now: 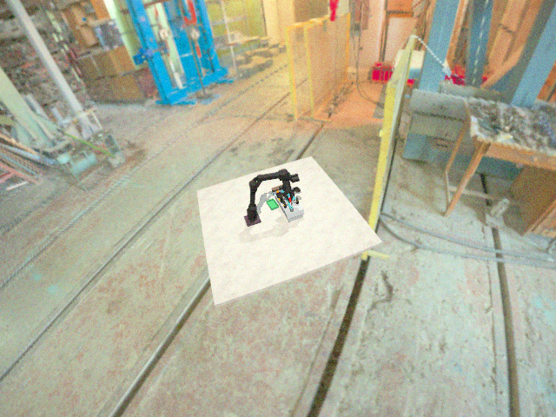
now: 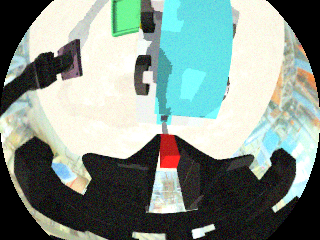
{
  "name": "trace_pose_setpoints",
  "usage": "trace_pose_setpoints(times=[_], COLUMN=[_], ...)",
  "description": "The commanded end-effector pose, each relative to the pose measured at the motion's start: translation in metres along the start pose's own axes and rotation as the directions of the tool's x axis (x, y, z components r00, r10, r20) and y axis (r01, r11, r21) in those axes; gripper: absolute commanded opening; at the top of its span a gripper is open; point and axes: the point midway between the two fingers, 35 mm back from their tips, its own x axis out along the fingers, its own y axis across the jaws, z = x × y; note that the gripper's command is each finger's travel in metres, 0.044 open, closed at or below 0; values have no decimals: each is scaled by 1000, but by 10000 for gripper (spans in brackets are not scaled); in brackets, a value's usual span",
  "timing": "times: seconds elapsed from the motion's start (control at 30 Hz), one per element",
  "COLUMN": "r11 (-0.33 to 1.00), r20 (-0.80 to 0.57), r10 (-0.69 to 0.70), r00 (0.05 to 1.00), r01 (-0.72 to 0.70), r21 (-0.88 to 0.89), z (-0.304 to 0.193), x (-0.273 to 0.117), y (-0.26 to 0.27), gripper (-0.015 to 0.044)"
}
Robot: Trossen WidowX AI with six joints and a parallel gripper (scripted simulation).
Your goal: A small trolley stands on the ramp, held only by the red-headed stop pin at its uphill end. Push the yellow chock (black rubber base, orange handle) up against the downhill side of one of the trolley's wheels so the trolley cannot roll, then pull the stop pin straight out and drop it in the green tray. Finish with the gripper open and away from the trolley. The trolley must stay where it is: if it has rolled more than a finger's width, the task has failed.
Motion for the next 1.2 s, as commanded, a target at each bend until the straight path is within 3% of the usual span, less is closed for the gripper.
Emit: trace_pose_setpoints(times=[0.0, 0.6, 1.17], r11=[1000, 1000, 1000], r20=[-4, -7, -7], r10=[1, 1, 5], r00=[1000, 1000, 1000], r01=[-1, -1, -5], r21=[4, 4, 2], z=[-2, -32, -31], x=[-2, 1, 4], y=[0, 2, 54], gripper=[0, 0, 0])
